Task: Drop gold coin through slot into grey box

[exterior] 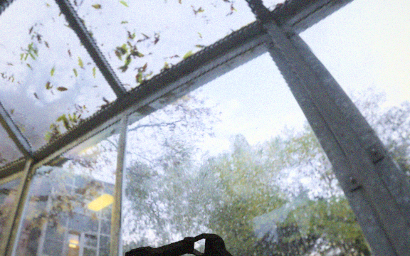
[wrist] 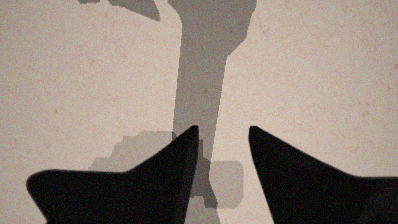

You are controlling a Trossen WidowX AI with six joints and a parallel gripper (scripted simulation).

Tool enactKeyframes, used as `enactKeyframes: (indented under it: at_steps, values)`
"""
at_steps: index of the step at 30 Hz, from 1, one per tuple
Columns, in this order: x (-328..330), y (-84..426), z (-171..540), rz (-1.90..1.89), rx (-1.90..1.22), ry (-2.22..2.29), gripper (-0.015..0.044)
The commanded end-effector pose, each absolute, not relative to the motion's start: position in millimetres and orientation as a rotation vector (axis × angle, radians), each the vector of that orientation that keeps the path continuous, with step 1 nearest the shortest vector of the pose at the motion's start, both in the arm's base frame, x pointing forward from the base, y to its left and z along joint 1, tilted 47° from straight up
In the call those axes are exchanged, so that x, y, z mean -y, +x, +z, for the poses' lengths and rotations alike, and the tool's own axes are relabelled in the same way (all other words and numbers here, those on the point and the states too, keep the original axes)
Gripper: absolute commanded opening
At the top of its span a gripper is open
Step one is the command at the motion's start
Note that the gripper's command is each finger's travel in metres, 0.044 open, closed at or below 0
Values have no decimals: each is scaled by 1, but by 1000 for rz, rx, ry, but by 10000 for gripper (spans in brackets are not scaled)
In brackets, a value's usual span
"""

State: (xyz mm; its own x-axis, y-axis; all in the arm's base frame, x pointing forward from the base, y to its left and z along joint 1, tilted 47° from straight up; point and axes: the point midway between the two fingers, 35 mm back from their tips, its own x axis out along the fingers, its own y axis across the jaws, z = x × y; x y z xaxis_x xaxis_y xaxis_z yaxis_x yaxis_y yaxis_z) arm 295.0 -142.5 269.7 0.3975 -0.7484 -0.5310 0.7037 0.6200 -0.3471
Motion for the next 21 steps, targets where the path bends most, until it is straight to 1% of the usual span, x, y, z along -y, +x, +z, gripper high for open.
enactKeyframes:
  at_steps: [1, 6, 12, 21]
  values:
    - [104, 303, 227, -778, -909, -255, 161]
    - [45, 296, 173, -535, -1167, -584, 161]
    - [-10, 261, 126, -254, -1388, -1024, 161]
    - [-9, 258, 117, -224, -1407, -1075, 161]
